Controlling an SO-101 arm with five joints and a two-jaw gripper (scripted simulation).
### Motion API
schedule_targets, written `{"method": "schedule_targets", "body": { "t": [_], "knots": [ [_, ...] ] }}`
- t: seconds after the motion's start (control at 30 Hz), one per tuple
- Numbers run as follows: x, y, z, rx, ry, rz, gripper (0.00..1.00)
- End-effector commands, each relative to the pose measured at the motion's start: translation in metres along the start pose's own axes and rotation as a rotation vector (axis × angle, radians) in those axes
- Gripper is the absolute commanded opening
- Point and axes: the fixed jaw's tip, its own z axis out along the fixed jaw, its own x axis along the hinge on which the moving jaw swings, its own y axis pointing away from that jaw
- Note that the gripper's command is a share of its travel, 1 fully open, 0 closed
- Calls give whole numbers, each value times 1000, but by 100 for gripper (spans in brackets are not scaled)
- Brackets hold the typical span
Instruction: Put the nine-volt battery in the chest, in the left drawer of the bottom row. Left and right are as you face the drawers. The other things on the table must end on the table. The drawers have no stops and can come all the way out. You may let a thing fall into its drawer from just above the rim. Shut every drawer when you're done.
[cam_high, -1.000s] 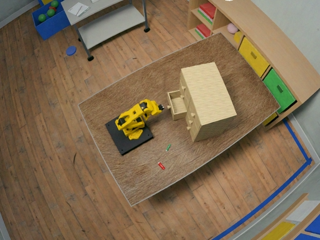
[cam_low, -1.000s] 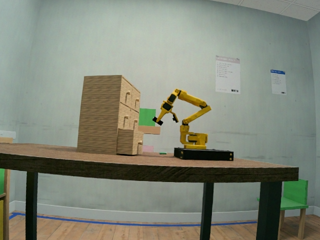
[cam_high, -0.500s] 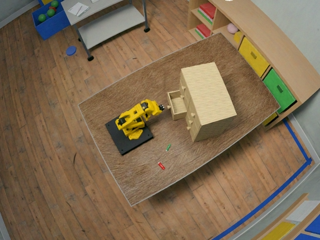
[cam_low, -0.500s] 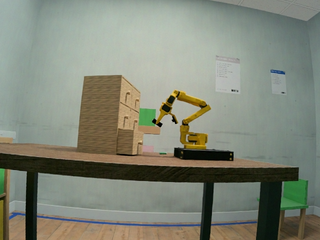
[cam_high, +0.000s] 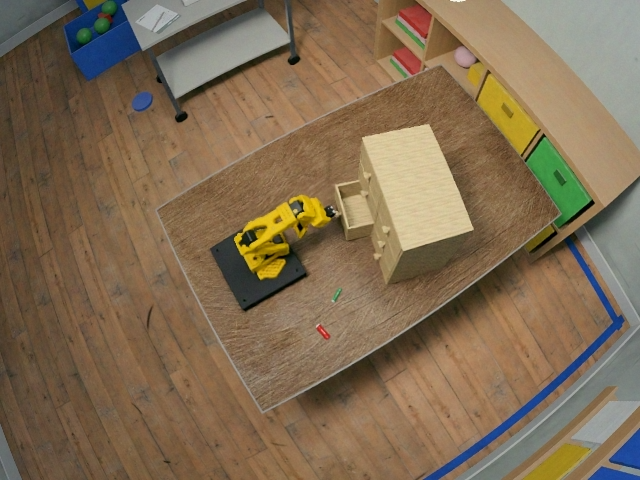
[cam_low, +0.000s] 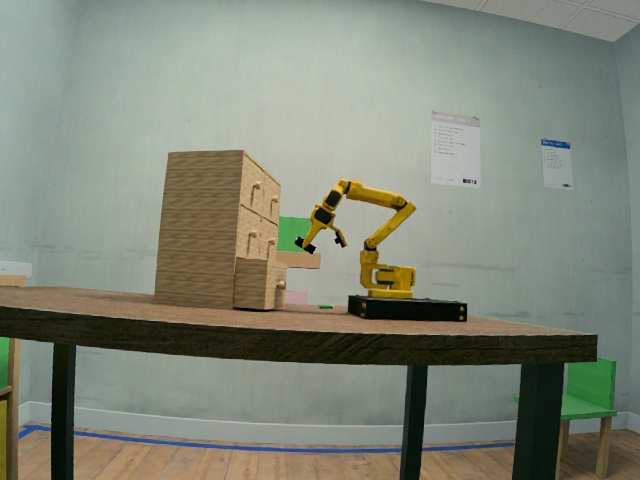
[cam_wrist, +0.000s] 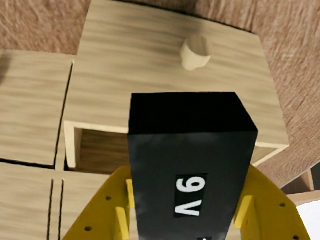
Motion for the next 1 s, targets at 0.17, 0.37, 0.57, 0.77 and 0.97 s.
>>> {"method": "schedule_targets", "body": {
  "t": [0.17,0.37,0.57,0.77,0.97],
  "knots": [
    [18,-1,5,5,29,-9,0],
    [18,-1,5,5,29,-9,0],
    [18,-1,5,5,28,-9,0],
    [18,-1,5,5,28,-9,0],
    [19,-2,4,5,28,-10,0]
  ]
}}
